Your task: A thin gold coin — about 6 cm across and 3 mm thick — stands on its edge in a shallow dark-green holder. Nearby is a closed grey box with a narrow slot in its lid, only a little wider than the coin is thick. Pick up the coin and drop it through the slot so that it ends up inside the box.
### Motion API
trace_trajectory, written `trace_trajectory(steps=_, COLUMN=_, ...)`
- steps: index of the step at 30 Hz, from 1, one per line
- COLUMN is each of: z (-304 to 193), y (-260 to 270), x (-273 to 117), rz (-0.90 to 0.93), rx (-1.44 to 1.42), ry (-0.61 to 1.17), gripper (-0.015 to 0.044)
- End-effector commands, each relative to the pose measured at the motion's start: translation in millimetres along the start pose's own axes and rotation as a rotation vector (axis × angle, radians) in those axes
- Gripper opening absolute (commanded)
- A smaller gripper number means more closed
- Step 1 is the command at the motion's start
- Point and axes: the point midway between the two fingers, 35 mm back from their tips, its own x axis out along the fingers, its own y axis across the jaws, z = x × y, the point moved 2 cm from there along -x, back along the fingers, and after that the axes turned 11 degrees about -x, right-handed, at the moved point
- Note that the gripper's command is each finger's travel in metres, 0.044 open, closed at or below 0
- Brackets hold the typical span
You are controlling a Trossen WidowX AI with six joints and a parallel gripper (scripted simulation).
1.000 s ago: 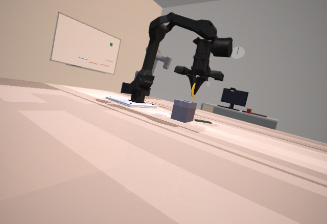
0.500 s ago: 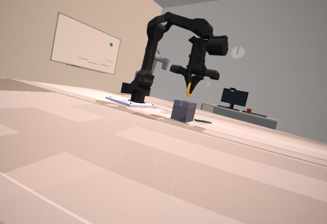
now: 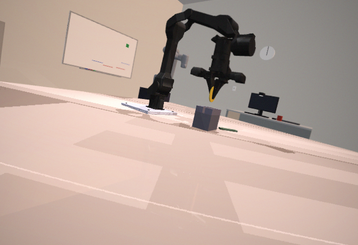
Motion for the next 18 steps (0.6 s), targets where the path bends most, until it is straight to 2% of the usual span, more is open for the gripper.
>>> trace_trajectory(steps=1, z=0.1, y=2.1, x=1.5, rz=0.001, rx=-0.010, ry=0.000, gripper=0.0000)
trace_trajectory(steps=18, z=0.6, y=0.9, x=1.5, rz=-0.003, rx=-0.005, ry=0.001, gripper=0.0000)
